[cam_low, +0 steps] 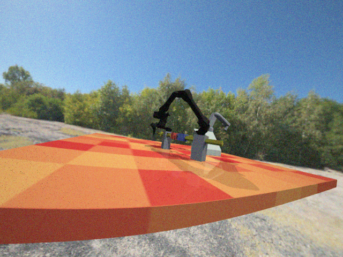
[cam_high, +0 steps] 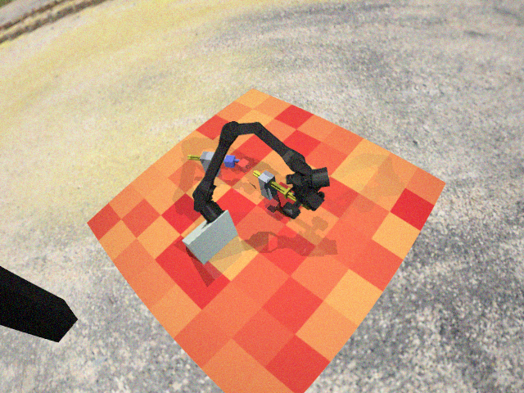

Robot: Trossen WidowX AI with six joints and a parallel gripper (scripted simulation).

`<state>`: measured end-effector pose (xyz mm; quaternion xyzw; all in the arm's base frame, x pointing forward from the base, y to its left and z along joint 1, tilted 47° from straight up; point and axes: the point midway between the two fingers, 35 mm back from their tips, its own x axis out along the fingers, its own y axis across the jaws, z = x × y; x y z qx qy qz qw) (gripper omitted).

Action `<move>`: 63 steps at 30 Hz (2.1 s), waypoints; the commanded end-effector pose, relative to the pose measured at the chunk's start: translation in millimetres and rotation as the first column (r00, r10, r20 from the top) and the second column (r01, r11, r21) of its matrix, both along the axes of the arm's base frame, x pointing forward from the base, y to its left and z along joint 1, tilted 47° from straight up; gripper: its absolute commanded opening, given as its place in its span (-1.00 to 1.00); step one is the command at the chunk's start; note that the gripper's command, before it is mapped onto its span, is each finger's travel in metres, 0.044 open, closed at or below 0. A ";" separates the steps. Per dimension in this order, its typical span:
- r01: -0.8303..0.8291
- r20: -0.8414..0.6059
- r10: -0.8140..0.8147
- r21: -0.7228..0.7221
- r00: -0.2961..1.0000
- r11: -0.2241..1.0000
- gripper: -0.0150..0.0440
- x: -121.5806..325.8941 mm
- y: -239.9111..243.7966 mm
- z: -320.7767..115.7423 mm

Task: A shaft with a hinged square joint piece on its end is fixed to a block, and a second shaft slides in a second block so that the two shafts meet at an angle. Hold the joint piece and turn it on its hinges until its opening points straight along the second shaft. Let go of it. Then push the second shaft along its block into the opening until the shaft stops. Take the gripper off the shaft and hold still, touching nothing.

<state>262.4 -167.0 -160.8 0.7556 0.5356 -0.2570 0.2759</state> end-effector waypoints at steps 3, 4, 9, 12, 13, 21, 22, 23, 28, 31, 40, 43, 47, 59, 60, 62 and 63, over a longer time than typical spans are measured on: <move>0.003 -0.002 -0.003 0.006 1.000 1.000 0.91 1.0 5.4 -3.6; 0.003 -0.002 -0.003 0.006 1.000 1.000 0.82 1.0 5.4 -3.6; 0.003 -0.002 -0.003 0.006 1.000 1.000 0.38 1.0 5.4 -3.6; 0.003 -0.002 -0.003 0.006 1.000 1.000 0.11 1.0 5.4 -3.6; 0.003 -0.002 -0.003 0.006 1.000 1.000 0.02 1.0 5.4 -3.6; 0.003 -0.002 -0.003 0.006 1.000 1.000 -0.15 1.0 5.4 -3.6; 0.003 -0.002 -0.003 0.006 1.000 1.000 -0.15 1.0 5.4 -3.6; 0.003 -0.002 -0.003 0.006 1.000 1.000 -0.15 1.0 5.4 -3.6; 0.003 -0.002 -0.003 0.006 1.000 1.000 -0.26 1.0 5.4 -3.6; 0.003 -0.002 -0.003 0.006 1.000 1.000 -0.26 1.0 5.4 -3.6; 0.001 0.000 -0.001 0.005 1.000 1.000 -0.26 1.0 5.0 -3.6; 0.001 0.000 -0.001 0.005 1.000 1.000 -0.26 1.0 5.0 -3.6; 0.001 0.000 -0.001 0.005 1.000 1.000 -0.26 1.0 5.0 -3.6; 0.001 0.000 -0.001 0.005 1.000 1.000 -0.26 1.0 5.0 -3.6; -0.001 -0.003 0.001 0.005 1.000 1.000 -0.26 1.0 5.2 -3.6; -0.010 -0.013 0.010 0.007 1.000 1.000 -0.26 1.0 5.7 -3.6; -0.015 -0.019 0.016 0.008 1.000 1.000 -0.26 1.0 6.0 -3.6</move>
